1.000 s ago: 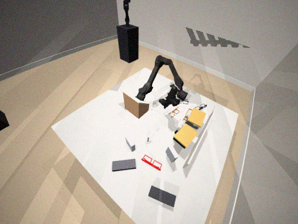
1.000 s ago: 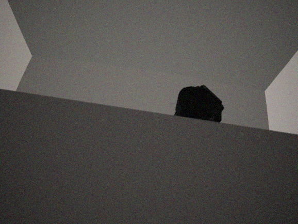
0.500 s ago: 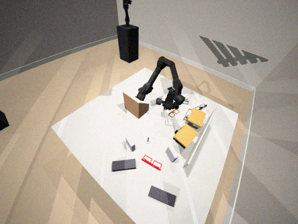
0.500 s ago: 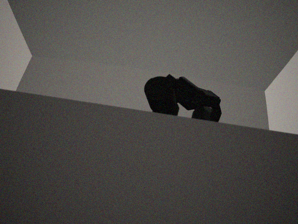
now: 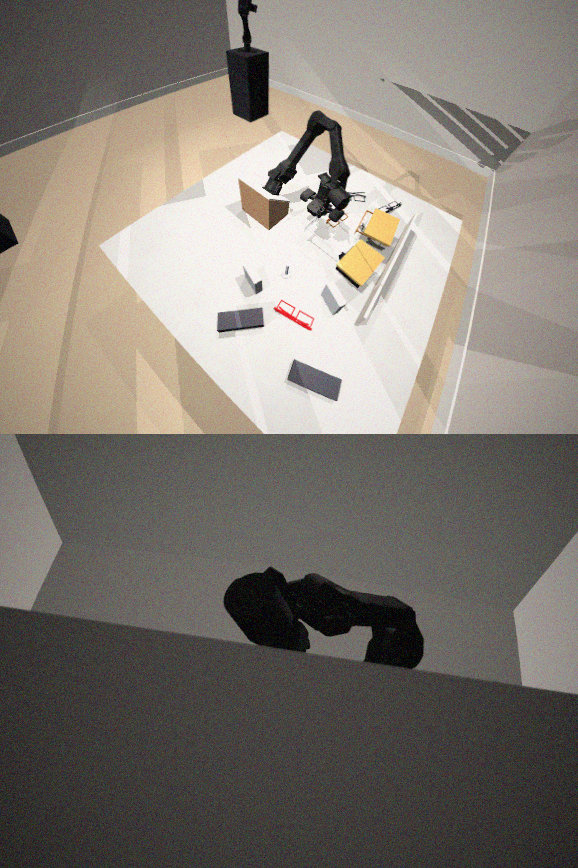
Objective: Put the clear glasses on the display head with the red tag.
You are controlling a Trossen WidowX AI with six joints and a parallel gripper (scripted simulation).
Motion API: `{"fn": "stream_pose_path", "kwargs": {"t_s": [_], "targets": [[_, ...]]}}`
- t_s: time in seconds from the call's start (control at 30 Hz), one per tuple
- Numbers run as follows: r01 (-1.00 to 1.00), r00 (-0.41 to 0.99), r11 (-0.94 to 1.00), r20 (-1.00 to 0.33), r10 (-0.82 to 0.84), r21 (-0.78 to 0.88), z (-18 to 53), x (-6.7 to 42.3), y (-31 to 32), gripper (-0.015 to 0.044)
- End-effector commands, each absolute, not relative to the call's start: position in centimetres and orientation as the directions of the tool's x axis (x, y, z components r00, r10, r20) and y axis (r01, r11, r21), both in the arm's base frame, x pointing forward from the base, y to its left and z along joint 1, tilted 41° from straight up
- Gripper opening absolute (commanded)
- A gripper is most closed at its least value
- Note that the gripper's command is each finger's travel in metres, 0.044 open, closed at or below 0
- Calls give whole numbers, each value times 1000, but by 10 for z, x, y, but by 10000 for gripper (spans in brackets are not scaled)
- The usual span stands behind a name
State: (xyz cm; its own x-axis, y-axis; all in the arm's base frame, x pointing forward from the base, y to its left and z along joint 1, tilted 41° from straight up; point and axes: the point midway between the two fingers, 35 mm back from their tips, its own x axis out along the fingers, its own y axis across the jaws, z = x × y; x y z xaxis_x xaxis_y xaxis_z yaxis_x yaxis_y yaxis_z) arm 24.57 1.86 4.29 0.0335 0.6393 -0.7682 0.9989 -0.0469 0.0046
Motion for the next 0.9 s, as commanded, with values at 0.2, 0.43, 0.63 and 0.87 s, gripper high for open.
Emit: {"fn": "stream_pose_path", "kwargs": {"t_s": [0.2, 0.43, 0.63, 0.87], "targets": [[982, 160, -178, -736, 657, 55, 36, 246, 22, 0], [975, 199, -208, -737, 646, 82, 29, 245, 27, 0], [989, 109, -148, -760, 641, 17, 24, 244, 32, 0], [991, 85, -132, -765, 638, 0, 19, 245, 39, 0]]}}
